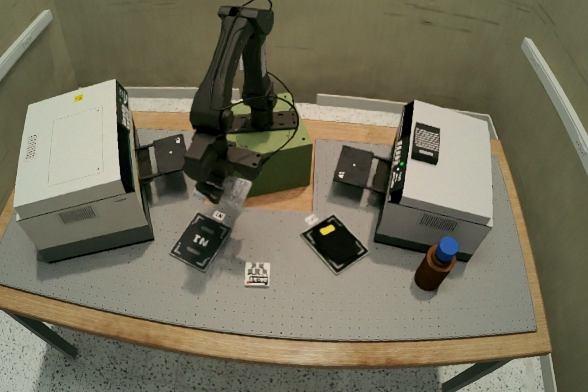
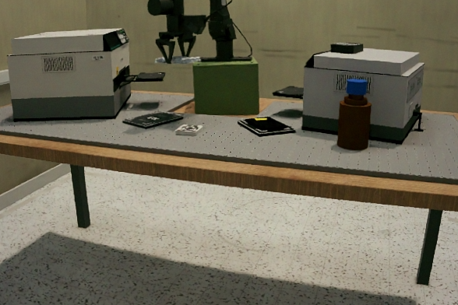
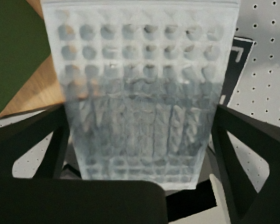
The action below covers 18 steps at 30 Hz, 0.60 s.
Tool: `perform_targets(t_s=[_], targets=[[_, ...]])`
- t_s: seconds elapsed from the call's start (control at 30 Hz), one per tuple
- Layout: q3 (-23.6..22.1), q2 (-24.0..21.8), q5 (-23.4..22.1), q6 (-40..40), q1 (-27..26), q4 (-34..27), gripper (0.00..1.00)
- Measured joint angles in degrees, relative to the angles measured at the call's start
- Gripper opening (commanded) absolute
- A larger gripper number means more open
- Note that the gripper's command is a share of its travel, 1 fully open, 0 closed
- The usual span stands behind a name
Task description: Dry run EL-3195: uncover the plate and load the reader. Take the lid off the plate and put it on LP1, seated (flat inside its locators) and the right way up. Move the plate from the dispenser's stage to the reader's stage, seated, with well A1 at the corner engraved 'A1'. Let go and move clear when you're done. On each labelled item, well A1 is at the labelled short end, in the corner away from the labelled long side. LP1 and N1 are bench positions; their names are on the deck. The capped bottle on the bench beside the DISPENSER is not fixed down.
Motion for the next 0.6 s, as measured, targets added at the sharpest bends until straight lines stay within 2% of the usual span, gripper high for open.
perform_targets(t_s=[0.6], targets=[[0.00,-0.46,-0.07,-0.52,-8.70,-0.52,0.86]])
